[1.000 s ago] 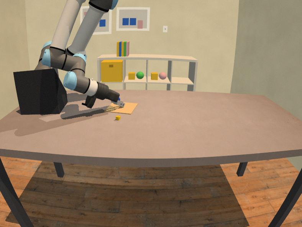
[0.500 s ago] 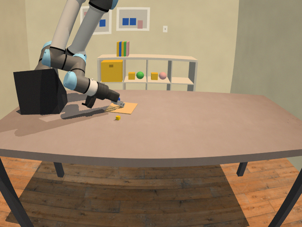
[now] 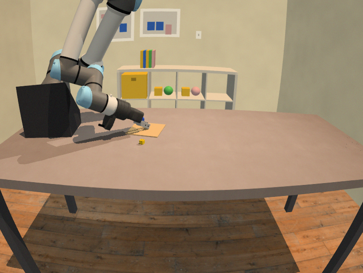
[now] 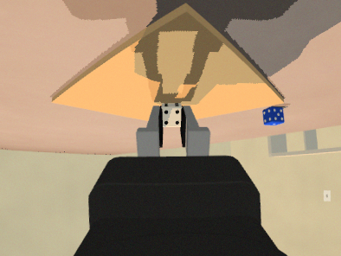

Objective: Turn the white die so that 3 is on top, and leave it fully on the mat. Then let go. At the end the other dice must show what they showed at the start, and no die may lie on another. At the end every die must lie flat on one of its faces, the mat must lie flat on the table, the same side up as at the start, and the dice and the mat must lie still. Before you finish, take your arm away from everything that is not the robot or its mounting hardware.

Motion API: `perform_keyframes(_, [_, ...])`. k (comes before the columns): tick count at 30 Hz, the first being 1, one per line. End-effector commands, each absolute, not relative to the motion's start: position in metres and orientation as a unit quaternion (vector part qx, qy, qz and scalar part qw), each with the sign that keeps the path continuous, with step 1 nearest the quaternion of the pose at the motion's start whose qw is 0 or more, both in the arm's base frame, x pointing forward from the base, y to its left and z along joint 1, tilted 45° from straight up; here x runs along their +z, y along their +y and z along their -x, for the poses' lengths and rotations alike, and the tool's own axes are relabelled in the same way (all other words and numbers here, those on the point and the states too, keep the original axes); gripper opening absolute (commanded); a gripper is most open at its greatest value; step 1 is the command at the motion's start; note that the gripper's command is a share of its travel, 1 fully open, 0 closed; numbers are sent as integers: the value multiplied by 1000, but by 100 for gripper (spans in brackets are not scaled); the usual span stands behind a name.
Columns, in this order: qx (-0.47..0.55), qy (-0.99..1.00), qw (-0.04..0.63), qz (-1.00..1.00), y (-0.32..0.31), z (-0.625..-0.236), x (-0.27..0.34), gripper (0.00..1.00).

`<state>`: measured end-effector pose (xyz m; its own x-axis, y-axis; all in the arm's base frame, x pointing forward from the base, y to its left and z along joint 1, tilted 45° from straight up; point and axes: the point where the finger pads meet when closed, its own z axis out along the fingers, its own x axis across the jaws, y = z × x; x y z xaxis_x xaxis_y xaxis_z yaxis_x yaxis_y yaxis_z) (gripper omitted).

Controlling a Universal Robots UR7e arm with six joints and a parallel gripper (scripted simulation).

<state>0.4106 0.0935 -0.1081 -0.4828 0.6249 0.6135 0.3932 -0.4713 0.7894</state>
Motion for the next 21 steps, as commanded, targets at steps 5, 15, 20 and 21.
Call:
perform_keyframes(5, [696, 507, 84, -502, 93, -411, -108, 46])
perform_keyframes(15, [696, 507, 84, -502, 93, -411, -108, 64])
perform_keyframes(20, [696, 507, 84, -502, 93, -411, -108, 64])
perform_keyframes(21, [696, 507, 84, -502, 93, -411, -108, 64])
